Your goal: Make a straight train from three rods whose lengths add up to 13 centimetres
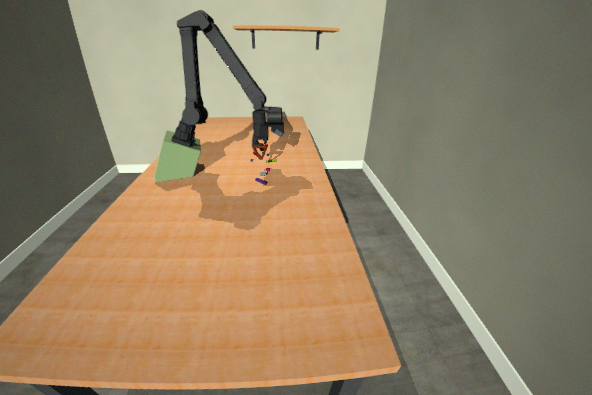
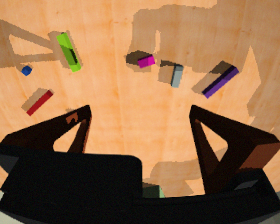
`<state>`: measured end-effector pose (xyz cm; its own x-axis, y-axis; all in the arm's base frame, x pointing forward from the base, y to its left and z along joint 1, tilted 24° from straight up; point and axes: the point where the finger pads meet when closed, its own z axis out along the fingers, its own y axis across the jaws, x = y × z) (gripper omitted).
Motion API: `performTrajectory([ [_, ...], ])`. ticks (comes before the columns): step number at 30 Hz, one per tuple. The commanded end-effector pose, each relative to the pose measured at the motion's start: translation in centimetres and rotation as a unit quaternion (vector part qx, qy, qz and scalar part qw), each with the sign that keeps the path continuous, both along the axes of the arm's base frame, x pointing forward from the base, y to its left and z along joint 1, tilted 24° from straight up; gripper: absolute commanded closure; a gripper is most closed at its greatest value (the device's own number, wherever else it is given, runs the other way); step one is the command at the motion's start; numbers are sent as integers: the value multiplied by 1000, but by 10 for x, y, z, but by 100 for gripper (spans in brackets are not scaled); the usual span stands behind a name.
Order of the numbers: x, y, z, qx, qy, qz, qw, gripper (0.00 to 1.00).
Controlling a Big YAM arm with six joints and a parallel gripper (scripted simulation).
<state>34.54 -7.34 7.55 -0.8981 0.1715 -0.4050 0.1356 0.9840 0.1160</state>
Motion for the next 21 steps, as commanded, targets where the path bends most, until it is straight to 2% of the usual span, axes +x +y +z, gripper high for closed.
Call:
performTrajectory([
  [1,-1,4,-7,6,6,-1,1000,0],
  [5,-3,-5,-7,21,8,-42,999,0],
  [8,-3,-9,-8,45,12,-95,994,0],
  [10,-3,-9,-8,44,12,-96,994,0],
  [13,1,-14,-4,67,11,-146,987,0],
  [18,4,-18,0,80,8,-175,981,0],
  [19,8,-22,3,93,6,-207,974,0],
  [21,8,-22,3,93,6,-207,974,0],
])
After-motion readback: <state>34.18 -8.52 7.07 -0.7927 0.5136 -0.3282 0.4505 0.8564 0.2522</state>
